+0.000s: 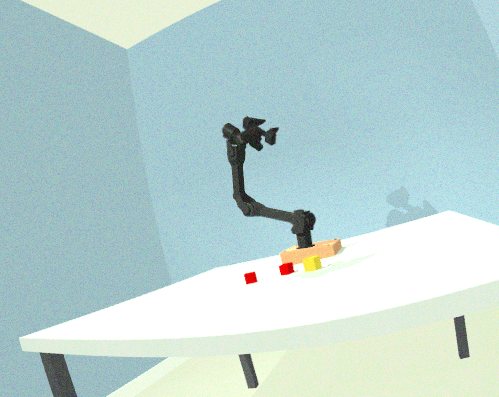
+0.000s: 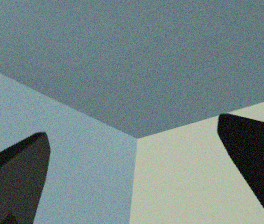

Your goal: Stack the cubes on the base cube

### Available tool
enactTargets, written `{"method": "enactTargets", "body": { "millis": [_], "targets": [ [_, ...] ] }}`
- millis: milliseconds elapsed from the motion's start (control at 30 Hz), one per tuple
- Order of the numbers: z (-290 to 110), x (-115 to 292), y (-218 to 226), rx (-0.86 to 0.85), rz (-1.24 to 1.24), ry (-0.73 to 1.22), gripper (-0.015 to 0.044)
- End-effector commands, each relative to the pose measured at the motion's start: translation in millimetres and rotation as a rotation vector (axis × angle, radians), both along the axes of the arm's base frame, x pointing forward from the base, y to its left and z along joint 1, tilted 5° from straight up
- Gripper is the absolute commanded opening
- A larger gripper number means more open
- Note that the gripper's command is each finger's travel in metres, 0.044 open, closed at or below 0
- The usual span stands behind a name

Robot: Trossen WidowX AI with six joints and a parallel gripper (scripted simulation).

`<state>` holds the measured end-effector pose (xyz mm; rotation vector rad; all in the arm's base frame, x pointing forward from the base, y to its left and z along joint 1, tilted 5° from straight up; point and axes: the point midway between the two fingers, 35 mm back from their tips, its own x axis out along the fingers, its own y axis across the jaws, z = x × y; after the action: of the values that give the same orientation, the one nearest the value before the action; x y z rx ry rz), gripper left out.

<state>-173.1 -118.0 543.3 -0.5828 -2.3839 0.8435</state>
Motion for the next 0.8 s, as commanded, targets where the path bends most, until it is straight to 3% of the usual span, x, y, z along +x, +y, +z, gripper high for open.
{"method": "enactTargets", "body": {
  "millis": [0,133,433,767],
  "targets": [
    [1,1,2,-0.006,-0.003,0.007,0.0374],
    [17,16,54,-0.15,-0.067,0.145,0.0269],
    [23,75,181,-0.547,-0.275,0.579,0.0265],
    [-6,187,277,-0.827,-0.496,1.187,0.0265]
  ]
}}
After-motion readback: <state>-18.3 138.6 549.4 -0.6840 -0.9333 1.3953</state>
